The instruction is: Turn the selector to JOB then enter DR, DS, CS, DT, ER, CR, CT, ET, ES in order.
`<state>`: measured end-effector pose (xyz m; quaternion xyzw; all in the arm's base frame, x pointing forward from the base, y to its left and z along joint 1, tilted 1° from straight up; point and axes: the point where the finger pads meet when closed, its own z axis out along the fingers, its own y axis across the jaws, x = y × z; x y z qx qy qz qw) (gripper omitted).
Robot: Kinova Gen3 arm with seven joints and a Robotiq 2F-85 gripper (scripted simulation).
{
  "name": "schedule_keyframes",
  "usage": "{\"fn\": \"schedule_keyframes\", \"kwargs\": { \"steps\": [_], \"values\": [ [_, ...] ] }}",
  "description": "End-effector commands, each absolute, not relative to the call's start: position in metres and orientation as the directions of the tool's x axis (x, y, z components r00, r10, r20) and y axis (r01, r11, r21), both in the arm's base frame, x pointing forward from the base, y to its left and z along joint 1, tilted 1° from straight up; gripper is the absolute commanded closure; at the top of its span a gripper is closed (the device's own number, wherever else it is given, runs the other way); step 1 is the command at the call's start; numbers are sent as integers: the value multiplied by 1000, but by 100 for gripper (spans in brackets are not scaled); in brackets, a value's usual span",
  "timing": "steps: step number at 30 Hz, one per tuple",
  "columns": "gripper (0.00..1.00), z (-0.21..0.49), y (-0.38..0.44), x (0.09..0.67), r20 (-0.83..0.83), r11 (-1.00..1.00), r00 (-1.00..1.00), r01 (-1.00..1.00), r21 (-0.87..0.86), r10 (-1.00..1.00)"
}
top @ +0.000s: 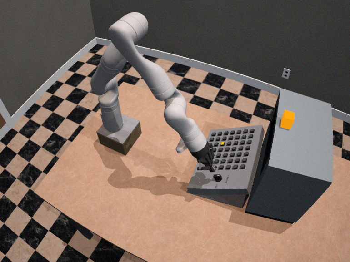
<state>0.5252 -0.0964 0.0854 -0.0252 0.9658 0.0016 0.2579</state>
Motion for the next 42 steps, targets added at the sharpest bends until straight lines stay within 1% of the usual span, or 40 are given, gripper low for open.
{"fn": "schedule_keyframes", "kwargs": {
  "steps": [1, 2, 42],
  "values": [
    [90, 86, -99, 526, -493, 999, -870, -43, 8, -34],
    [40, 86, -99, 526, -493, 999, -870, -43, 8, -34],
    [40, 86, -99, 526, -493, 999, -870, -43, 8, -34]
  ]
}}
